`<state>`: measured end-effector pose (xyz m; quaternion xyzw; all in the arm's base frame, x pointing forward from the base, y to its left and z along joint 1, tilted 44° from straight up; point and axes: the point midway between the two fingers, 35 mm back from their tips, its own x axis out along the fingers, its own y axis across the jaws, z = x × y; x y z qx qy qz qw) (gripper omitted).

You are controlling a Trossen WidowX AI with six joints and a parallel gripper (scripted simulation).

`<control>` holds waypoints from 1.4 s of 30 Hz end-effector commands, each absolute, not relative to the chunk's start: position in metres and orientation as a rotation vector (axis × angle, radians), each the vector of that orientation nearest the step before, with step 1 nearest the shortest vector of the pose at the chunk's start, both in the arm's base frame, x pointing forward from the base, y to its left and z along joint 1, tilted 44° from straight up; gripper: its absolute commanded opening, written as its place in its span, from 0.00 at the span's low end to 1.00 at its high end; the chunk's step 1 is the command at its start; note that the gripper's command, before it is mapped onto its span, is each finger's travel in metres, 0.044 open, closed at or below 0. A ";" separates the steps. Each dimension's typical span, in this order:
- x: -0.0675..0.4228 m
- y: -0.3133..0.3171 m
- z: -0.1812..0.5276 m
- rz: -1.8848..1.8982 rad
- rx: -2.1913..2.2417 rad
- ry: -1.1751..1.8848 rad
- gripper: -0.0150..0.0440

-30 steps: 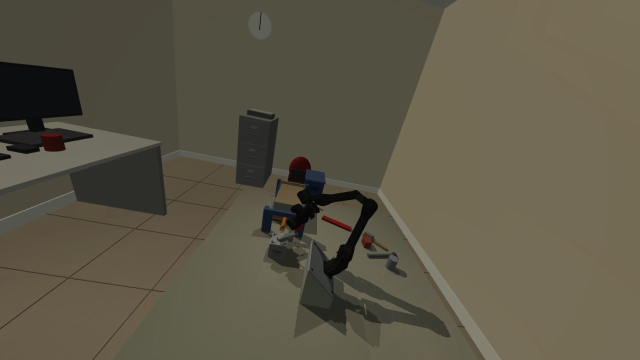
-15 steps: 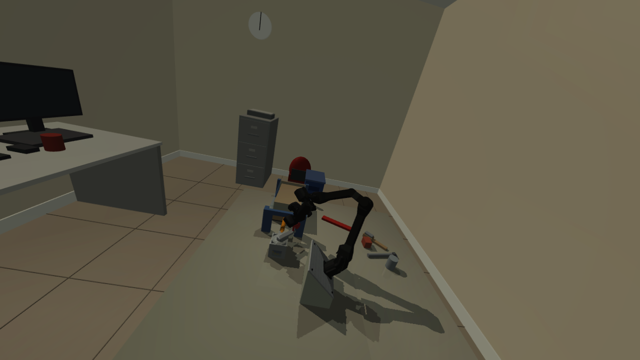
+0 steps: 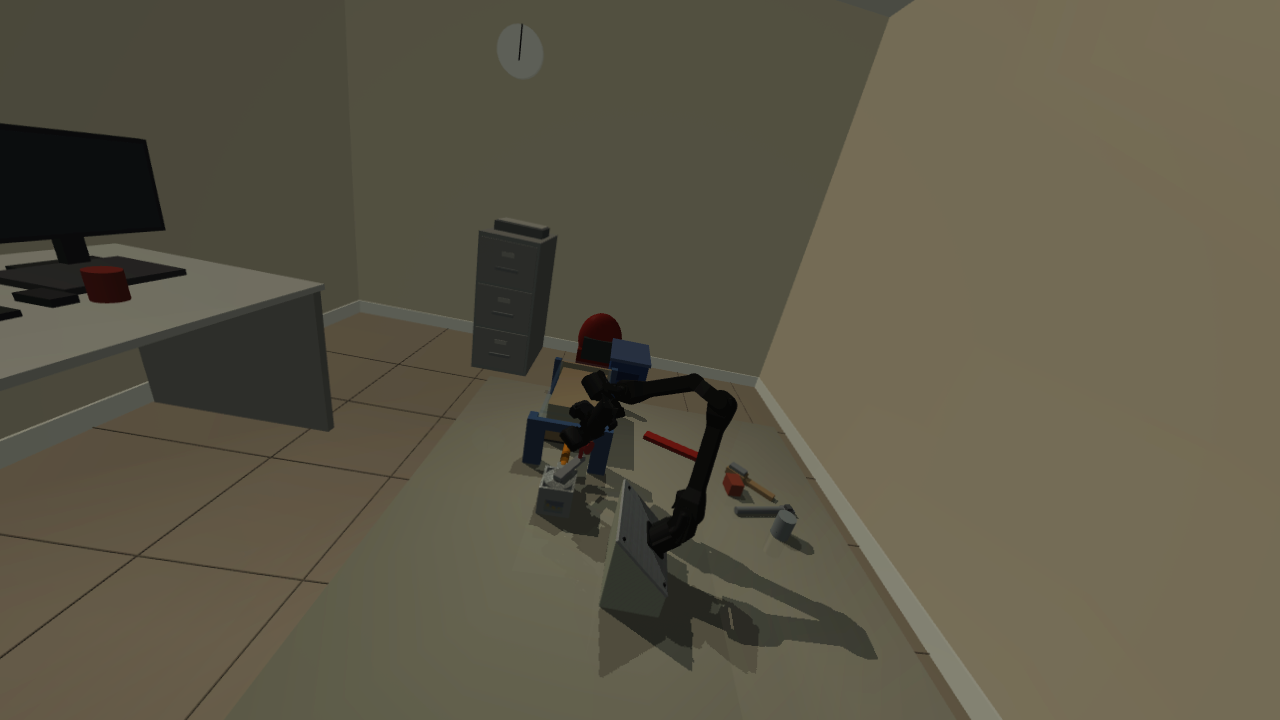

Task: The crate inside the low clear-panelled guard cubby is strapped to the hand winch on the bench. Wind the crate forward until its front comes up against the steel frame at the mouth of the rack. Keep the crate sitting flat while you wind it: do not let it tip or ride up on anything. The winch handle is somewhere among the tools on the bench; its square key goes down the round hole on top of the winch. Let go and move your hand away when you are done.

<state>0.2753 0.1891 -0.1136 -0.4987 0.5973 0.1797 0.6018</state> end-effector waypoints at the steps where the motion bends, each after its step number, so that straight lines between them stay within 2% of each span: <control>1: 0.278 0.197 -0.123 0.420 -1.149 1.382 0.25; 42: 0.275 0.245 -0.166 0.423 -1.145 1.380 0.25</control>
